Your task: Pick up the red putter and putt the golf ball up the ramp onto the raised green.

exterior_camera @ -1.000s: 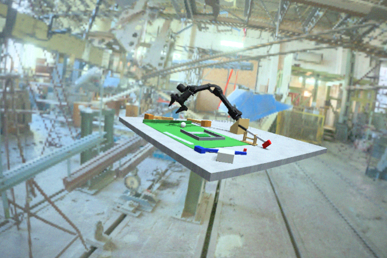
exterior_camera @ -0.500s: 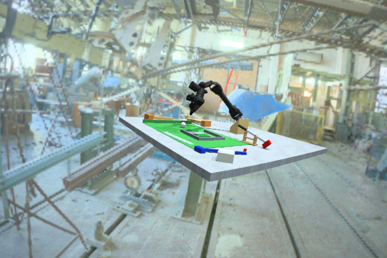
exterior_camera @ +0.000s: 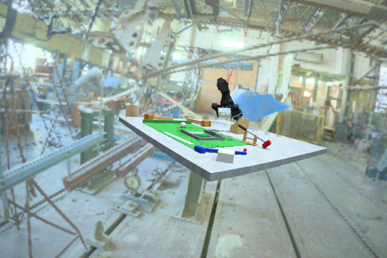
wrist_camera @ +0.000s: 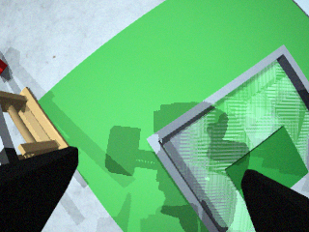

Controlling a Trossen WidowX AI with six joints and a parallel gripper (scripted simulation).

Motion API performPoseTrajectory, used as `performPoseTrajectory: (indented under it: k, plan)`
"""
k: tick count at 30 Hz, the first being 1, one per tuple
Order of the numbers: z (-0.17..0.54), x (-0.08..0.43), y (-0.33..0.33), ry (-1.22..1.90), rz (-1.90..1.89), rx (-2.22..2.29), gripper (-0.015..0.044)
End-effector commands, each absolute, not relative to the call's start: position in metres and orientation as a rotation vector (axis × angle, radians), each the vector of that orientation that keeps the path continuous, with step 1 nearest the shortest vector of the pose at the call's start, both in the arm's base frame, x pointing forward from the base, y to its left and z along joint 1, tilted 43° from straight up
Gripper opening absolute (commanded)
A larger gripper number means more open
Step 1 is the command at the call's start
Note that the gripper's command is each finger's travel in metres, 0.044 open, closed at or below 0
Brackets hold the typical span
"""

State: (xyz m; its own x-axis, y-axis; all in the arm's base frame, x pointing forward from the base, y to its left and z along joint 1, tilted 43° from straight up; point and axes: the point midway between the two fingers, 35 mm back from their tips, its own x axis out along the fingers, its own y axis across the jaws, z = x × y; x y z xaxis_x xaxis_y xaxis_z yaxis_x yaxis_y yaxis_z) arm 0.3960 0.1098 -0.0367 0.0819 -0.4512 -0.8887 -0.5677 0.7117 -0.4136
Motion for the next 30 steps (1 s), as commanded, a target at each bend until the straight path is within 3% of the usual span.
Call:
performPoseTrajectory:
  k: [1,7,30]
  plan:
    - [-0.062,0.352,0.142,1.666,0.346,-1.125,0.0440]
    - [-0.091,0.275,0.174,1.834,0.757,-1.565,0.0440]
    - [-0.128,0.269,0.146,1.839,0.768,-1.579,0.0440]
